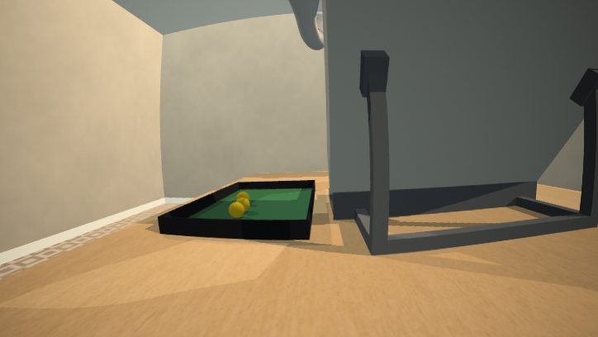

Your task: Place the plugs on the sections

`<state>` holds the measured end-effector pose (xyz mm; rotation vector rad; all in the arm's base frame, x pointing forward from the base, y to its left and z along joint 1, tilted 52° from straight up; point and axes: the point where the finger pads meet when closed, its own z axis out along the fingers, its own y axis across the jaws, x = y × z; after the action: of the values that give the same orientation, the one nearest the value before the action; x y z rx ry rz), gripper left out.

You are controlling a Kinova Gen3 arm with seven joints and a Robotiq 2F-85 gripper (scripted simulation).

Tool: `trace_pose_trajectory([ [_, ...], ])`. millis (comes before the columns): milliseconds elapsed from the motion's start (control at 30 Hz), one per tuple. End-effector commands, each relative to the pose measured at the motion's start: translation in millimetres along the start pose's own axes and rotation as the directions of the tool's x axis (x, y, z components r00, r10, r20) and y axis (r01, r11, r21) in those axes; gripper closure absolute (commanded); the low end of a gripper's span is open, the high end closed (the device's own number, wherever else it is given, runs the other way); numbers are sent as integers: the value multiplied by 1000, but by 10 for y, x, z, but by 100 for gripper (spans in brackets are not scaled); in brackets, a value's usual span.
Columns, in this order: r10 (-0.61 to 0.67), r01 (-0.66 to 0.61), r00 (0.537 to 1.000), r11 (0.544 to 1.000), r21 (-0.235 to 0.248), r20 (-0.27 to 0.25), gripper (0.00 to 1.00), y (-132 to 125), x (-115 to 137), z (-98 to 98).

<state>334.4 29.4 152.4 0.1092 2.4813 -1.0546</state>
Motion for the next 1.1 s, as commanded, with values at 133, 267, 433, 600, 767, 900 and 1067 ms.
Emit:
trace_pose_trajectory([
  [133, 0, 0, 1000, 1000, -1, 1, 50, 2, -2, -5],
  [267, 0, 0, 1000, 1000, -1, 1, 50, -611, 32, 341],
  [433, 0, 0, 1000, 1000, -1, 1, 50, -958, 53, 534],
  [600, 0, 0, 1000, 1000, -1, 1, 50, -1302, 72, 732],
  [767, 0, 0, 1000, 1000, -1, 1, 50, -1302, 72, 732],
  [900, -6, 5, 1000, 1000, 30, 7, 50, -1767, 101, 1001],
  [1067, -6, 5, 1000, 1000, 30, 7, 50, -1767, 101, 1001],
])
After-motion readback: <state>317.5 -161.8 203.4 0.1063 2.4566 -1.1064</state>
